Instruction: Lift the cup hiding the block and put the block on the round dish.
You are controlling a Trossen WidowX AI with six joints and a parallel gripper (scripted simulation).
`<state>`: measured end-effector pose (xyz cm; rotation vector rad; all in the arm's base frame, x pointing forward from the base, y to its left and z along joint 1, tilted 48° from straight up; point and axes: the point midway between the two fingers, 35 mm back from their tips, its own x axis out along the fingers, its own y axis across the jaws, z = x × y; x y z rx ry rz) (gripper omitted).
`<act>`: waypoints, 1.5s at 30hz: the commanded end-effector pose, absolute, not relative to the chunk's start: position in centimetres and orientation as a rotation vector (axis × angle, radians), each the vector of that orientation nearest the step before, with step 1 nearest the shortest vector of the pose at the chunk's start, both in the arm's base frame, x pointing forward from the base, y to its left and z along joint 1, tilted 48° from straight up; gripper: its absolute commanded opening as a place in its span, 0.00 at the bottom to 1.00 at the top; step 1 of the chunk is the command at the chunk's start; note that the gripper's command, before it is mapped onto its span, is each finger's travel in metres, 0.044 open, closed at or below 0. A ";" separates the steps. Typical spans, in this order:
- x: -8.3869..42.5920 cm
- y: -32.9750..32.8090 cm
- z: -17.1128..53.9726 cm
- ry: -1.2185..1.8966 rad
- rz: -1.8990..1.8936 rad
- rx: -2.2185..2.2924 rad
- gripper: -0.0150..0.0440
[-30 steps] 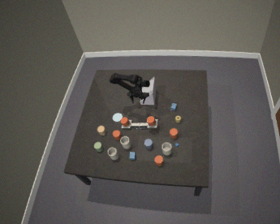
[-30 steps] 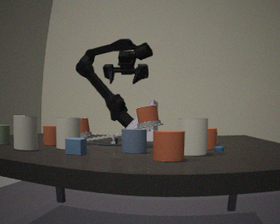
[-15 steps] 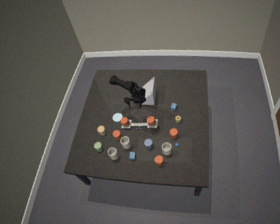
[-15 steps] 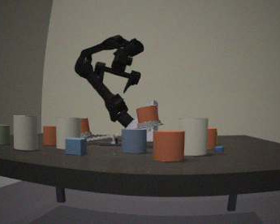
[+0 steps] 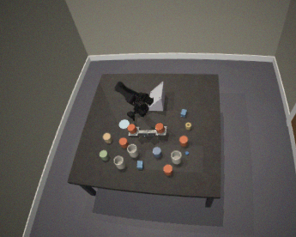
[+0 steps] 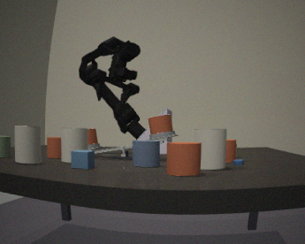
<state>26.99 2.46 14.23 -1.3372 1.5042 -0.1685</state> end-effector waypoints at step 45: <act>29.3 -9.5 14.3 1.885 0.577 -1.608 1.00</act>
